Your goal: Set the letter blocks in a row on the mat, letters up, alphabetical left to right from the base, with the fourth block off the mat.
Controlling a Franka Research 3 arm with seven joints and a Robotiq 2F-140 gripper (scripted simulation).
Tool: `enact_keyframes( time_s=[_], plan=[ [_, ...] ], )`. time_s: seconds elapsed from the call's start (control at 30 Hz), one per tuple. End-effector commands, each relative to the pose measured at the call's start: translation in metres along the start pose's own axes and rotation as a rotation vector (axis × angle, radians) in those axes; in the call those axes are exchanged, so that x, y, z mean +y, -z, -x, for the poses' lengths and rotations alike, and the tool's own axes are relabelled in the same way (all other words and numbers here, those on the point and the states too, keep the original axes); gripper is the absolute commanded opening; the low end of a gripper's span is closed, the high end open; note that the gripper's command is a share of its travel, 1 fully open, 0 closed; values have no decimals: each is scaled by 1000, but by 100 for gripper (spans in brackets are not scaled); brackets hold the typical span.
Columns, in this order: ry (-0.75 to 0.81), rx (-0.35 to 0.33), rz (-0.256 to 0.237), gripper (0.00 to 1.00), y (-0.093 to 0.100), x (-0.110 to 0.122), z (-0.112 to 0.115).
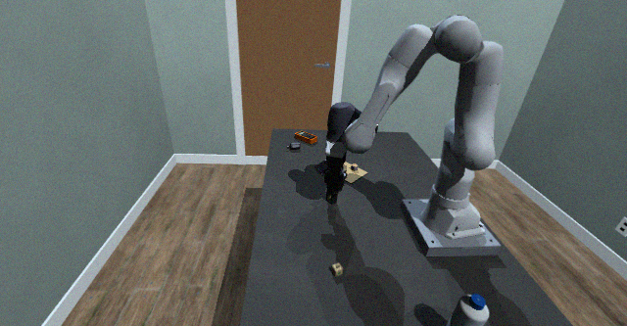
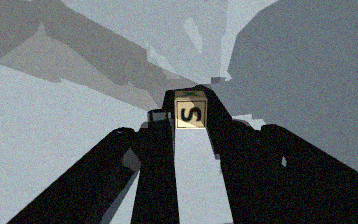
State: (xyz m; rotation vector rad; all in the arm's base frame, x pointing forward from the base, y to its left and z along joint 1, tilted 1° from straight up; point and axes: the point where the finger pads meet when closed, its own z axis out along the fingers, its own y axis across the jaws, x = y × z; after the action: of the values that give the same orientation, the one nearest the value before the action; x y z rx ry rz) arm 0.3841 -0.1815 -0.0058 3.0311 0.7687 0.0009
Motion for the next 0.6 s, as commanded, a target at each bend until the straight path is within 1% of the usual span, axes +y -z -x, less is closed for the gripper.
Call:
enact_keyframes(
  time_s=[0.0, 0.13, 0.2, 0.3, 0.37, 0.57],
  plan=[
    [5, 2, 1, 22, 0, 1, -1],
    [5, 2, 1, 22, 6, 1, -1],
    [5, 2, 1, 22, 13, 1, -1],
    [5, 2, 1, 22, 31, 1, 0],
    [5, 2, 1, 22, 31, 1, 0],
    [5, 2, 1, 22, 76, 1, 0]
  ],
)
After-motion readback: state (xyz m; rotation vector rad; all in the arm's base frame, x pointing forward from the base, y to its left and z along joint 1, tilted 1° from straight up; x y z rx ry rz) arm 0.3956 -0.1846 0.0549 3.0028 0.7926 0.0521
